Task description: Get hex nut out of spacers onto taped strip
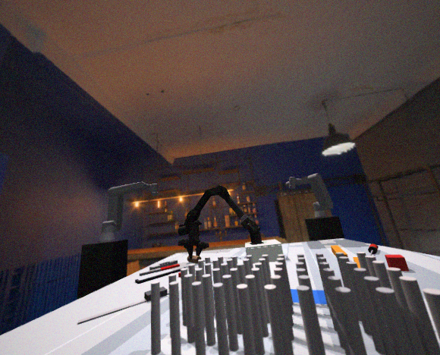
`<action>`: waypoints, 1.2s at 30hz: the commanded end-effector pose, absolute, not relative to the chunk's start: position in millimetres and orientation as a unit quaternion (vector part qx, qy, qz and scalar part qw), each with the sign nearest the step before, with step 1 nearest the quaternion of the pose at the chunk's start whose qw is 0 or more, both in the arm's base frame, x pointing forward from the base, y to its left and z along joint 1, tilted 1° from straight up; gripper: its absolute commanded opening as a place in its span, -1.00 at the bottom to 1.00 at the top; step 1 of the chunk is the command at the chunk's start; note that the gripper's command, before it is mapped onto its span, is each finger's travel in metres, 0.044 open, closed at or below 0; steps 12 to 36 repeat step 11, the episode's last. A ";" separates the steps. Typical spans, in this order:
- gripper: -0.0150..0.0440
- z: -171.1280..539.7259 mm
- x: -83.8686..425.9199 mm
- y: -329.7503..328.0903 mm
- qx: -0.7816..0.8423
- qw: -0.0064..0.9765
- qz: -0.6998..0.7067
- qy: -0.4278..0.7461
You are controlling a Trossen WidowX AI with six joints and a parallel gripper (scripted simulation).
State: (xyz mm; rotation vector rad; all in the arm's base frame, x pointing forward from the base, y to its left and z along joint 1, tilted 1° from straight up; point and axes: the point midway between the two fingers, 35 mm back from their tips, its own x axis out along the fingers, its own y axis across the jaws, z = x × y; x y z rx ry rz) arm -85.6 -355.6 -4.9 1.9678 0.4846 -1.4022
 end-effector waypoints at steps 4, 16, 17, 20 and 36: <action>0.31 -4.4 -85.7 -355.9 0.753 0.332 -0.537 0.185; 0.93 -4.4 -85.7 -355.9 0.753 0.332 -0.537 0.185; 0.93 -4.4 -85.7 -355.9 0.753 0.332 -0.537 0.185; 0.93 -4.4 -85.7 -355.9 0.753 0.332 -0.537 0.185; 0.93 -4.4 -85.7 -355.9 0.753 0.332 -0.537 0.185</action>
